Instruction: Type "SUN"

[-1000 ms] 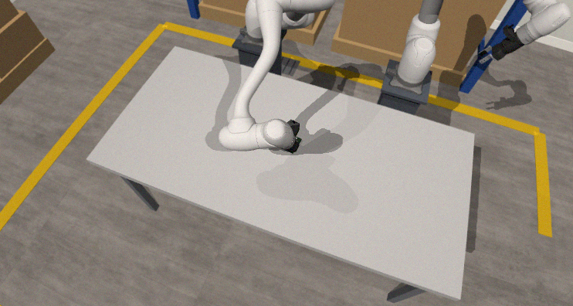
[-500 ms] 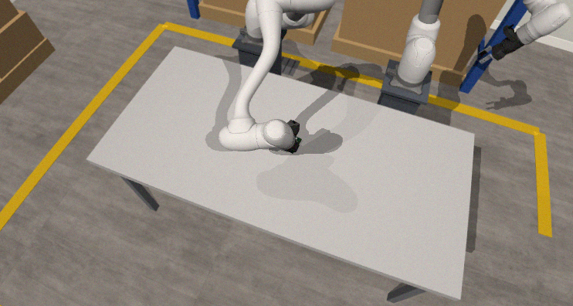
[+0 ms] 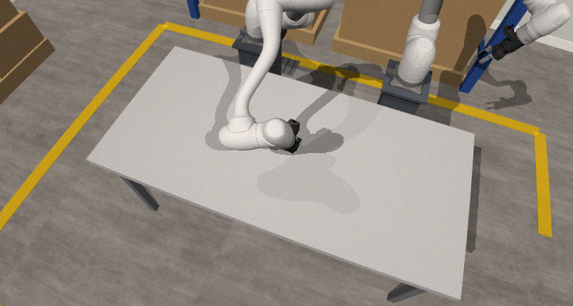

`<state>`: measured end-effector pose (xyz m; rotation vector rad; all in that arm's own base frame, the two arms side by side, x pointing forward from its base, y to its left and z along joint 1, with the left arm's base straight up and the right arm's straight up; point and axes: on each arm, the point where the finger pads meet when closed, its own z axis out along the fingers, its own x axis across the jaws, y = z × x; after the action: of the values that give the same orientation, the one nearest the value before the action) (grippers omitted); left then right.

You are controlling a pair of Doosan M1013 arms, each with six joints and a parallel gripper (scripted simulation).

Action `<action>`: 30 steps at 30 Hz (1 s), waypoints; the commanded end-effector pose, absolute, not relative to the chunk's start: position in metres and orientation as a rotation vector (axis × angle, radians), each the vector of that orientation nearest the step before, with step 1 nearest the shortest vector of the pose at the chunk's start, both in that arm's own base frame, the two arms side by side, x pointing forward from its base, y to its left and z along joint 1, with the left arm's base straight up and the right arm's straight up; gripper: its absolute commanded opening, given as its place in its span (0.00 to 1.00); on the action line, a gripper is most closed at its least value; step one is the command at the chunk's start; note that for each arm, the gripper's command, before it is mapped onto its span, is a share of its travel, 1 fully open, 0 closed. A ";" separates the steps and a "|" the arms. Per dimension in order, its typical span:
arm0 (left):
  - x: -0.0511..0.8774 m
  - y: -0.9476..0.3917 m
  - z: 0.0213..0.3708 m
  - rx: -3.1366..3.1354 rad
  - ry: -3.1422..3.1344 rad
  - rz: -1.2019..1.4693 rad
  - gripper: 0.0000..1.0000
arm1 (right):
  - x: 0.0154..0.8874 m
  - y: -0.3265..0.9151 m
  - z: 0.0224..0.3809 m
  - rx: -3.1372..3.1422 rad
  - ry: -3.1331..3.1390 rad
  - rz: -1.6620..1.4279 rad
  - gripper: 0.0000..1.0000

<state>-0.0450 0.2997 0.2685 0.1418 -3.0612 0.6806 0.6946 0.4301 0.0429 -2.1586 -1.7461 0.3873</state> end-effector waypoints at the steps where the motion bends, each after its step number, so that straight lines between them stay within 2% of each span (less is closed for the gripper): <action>1: -0.045 0.300 0.269 0.142 -3.061 0.679 1.00 | 0.695 0.430 0.047 -2.159 -1.747 0.386 0.00; 30: -0.045 0.300 0.269 0.142 -3.061 0.679 1.00 | 0.643 0.356 0.047 -2.159 -1.747 0.386 0.00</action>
<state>-0.0450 0.2997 0.2685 0.1418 -3.0612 0.6806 0.6431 0.3564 0.0458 -2.1587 -1.7461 0.3874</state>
